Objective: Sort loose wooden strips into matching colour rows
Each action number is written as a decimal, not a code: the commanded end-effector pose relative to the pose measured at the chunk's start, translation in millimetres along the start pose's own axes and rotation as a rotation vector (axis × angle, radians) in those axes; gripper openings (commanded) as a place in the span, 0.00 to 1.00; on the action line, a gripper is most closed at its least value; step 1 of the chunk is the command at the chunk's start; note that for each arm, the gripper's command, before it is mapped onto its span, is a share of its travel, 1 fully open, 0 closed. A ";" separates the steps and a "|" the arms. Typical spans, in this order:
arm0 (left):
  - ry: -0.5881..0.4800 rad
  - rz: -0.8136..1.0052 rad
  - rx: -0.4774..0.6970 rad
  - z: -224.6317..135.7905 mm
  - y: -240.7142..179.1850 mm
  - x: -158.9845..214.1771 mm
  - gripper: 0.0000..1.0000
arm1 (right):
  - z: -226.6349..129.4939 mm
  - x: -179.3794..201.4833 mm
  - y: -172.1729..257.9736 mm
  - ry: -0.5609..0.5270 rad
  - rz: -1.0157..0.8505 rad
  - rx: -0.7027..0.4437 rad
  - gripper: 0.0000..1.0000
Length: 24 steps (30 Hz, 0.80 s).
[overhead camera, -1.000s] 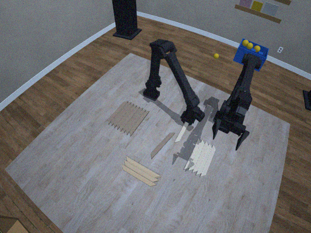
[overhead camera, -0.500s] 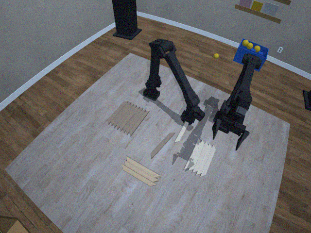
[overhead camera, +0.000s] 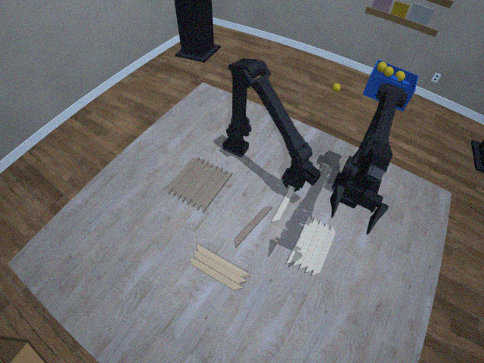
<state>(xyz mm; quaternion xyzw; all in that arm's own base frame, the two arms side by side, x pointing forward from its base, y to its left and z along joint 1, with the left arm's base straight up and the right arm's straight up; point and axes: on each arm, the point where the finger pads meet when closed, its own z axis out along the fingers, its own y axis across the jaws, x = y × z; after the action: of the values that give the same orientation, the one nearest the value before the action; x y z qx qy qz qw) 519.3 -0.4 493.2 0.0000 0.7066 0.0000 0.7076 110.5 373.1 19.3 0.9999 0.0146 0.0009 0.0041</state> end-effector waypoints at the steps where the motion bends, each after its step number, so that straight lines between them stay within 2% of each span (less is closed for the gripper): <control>1: -0.011 0.010 0.010 -1.4 -4.5 -5.9 1.00 | -36.7 5.4 -28.4 0.019 -0.001 0.063 0.41; 5: -0.003 0.010 0.010 -1.3 -4.7 -1.1 1.00 | -3.4 -0.5 -10.4 0.007 -0.002 0.024 0.41; 16: 0.004 0.010 0.011 -1.2 -5.2 3.7 1.00 | -8.3 0.4 -13.0 0.007 -0.002 0.024 0.41; 17: -0.030 0.010 0.011 -1.4 -5.2 -17.6 1.00 | -14.9 2.0 -18.2 0.011 -0.002 0.037 0.41; 19: -0.024 0.010 0.011 -1.5 -5.3 -14.2 1.00 | -10.4 1.4 -16.3 0.009 -0.002 0.031 0.42; 20: -0.071 0.009 0.012 -2.5 -5.9 -43.1 1.00 | -10.4 1.4 -16.3 0.009 -0.002 0.031 0.42; 21: 0.034 0.011 0.008 4.0 -3.6 16.5 1.00 | -10.4 1.4 -16.3 0.009 -0.002 0.031 0.42; 22: -0.041 0.010 0.012 -1.7 -5.8 -24.5 1.00 | -10.4 1.4 -16.3 0.009 -0.002 0.031 0.42; 24: -0.045 0.010 0.012 -1.9 -5.8 -27.0 1.00 | -10.4 1.3 -16.0 0.009 -0.002 0.030 0.42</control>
<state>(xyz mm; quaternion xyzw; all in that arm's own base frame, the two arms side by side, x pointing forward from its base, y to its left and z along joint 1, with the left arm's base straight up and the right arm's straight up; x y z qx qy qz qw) 519.3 -0.4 491.4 0.0000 0.7076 0.0000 0.7066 111.5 376.7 26.8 0.9999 0.0146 0.0019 0.0006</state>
